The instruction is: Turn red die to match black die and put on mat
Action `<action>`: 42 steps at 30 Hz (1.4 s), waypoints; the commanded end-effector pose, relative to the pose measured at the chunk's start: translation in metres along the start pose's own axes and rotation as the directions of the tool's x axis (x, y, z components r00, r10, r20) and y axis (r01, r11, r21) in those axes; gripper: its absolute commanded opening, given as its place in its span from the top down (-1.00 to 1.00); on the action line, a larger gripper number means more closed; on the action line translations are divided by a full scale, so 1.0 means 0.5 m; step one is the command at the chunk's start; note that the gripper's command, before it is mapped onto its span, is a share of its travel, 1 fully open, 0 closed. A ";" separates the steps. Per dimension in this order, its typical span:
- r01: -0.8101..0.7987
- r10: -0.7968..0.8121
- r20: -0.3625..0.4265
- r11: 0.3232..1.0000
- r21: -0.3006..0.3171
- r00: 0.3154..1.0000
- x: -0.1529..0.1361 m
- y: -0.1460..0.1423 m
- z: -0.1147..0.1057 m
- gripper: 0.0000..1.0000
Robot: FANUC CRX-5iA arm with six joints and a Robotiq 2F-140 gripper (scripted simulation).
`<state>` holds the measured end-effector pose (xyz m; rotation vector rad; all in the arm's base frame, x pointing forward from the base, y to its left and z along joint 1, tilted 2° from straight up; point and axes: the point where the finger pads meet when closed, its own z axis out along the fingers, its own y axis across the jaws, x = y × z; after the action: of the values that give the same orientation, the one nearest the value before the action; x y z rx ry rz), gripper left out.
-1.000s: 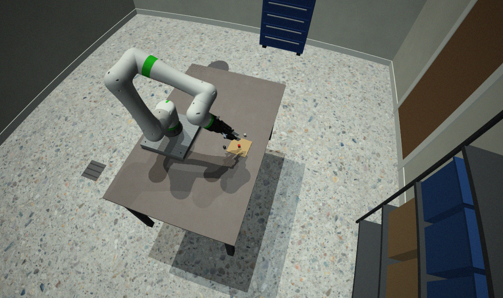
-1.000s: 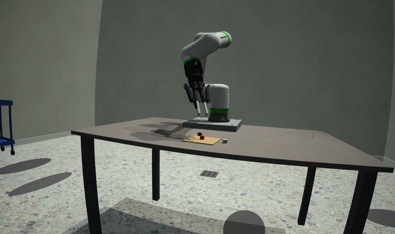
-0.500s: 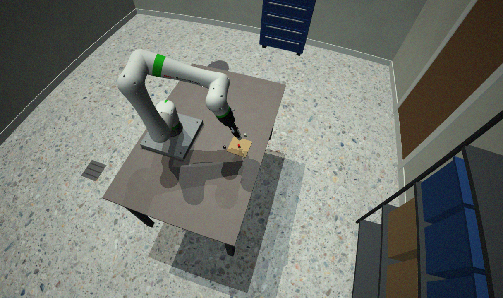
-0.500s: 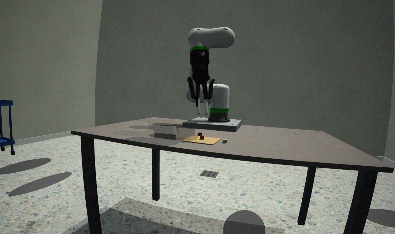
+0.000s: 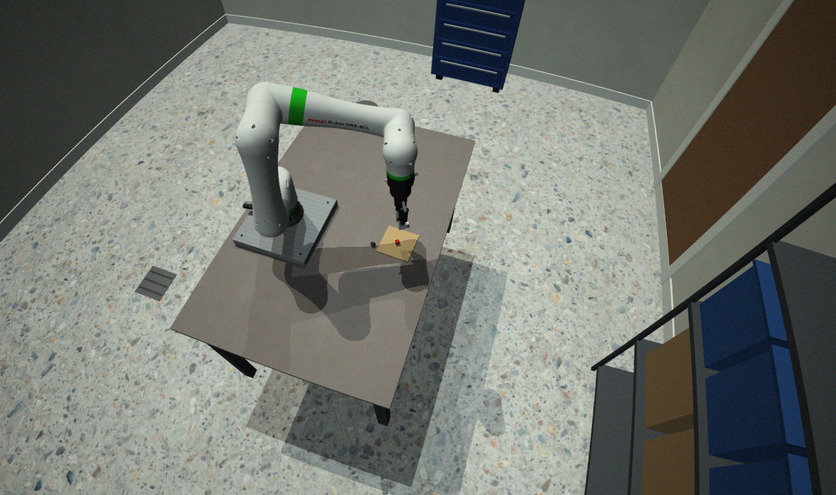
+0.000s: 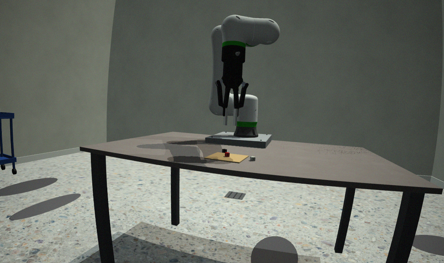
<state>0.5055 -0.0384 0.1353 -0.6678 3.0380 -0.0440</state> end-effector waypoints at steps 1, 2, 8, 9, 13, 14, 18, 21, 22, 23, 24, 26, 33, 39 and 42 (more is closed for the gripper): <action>0.000 0.000 -0.018 1.000 -0.007 1.000 -0.002 0.000 0.000 -1.00; 0.000 0.000 -0.018 1.000 -0.007 1.000 -0.002 0.000 0.000 -1.00; 0.000 0.000 -0.018 1.000 -0.007 1.000 -0.002 0.000 0.000 -1.00; 0.000 0.000 -0.018 1.000 -0.007 1.000 -0.002 0.000 0.000 -1.00; 0.000 0.000 -0.018 1.000 -0.007 1.000 -0.002 0.000 -0.003 -1.00; 0.000 0.000 -0.018 1.000 -0.007 1.000 -0.002 0.000 -0.005 -1.00; 0.000 0.000 -0.018 1.000 -0.007 1.000 -0.002 0.000 -0.010 -1.00; 0.000 0.000 -0.018 1.000 -0.007 1.000 -0.002 0.000 -0.020 -1.00; 0.000 0.000 -0.018 1.000 -0.007 1.000 -0.003 0.000 -0.024 -1.00; 0.000 0.000 -0.018 1.000 -0.007 1.000 -0.003 0.000 -0.029 -1.00; 0.000 0.000 -0.018 1.000 -0.007 1.000 -0.003 0.000 -0.033 -1.00; 0.000 0.000 -0.018 1.000 -0.007 1.000 -0.003 0.000 -0.043 -1.00; 0.000 0.000 -0.018 1.000 -0.007 1.000 -0.003 0.000 -0.063 -1.00; 0.000 0.000 -0.018 1.000 -0.007 1.000 -0.003 0.000 -0.074 -1.00; 0.000 0.000 -0.018 1.000 -0.007 1.000 -0.003 0.000 -0.075 -1.00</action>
<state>0.5056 -0.0371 0.1718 -0.6719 3.0567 -0.0397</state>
